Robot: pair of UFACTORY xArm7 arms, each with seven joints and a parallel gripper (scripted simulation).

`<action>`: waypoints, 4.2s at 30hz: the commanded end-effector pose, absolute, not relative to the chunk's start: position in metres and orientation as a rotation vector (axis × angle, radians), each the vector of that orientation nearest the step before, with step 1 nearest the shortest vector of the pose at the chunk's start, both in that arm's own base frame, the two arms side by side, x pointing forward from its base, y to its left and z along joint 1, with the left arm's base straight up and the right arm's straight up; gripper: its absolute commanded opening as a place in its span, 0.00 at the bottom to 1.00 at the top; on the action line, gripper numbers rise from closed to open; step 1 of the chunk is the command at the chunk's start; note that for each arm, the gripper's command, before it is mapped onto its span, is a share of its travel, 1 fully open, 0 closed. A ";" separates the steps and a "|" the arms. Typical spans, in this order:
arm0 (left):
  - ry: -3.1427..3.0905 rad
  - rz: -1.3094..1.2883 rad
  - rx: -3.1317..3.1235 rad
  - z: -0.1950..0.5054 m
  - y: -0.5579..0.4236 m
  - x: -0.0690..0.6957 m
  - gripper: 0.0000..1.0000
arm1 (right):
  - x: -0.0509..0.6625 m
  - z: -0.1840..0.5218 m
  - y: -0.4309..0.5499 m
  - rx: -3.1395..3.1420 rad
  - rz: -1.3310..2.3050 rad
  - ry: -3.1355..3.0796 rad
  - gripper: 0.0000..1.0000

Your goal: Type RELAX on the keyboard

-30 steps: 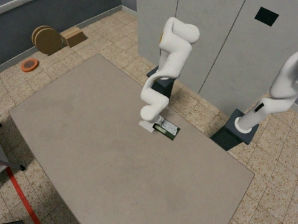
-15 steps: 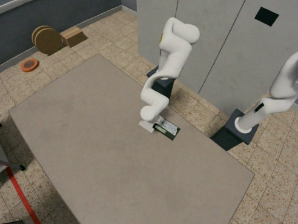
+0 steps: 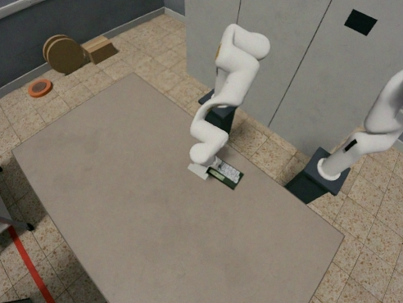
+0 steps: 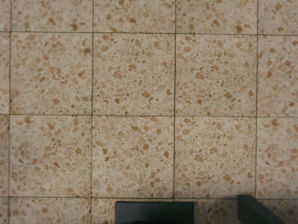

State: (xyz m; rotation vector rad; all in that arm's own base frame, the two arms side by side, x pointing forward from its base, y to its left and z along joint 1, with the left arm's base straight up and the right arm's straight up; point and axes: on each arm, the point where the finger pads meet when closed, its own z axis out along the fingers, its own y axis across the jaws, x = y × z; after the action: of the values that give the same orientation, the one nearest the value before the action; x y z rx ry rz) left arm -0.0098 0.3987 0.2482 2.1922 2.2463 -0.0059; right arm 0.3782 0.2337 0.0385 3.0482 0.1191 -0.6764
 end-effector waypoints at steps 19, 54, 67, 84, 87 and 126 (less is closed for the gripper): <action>2.248 0.000 2.194 0.250 0.400 -0.010 1.00 | 0.377 0.050 0.233 3.052 -0.671 0.120 0.00; 2.248 0.000 2.194 0.250 0.400 -0.010 1.00 | 0.360 0.044 0.228 3.052 -0.671 0.120 0.00; 2.248 0.000 2.194 0.250 0.400 -0.010 1.00 | 0.360 0.043 0.228 3.052 -0.671 0.120 0.00; 2.248 0.000 2.194 0.250 0.400 -0.010 1.00 | 0.360 0.041 0.228 3.052 -0.671 0.120 0.00; 2.248 0.000 2.194 0.250 0.400 -0.010 1.00 | 0.360 0.041 0.228 3.052 -0.671 0.120 0.00; 2.248 0.000 2.194 0.250 0.400 -0.010 1.00 | 0.360 0.063 0.228 3.052 -0.671 0.120 0.00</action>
State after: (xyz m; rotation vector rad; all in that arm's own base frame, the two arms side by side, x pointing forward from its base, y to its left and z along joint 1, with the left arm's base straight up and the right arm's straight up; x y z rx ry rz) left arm -0.0098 0.3987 0.2482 2.1922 2.2463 -0.0059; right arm 0.3586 0.2271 0.0570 3.0485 0.1190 -0.6761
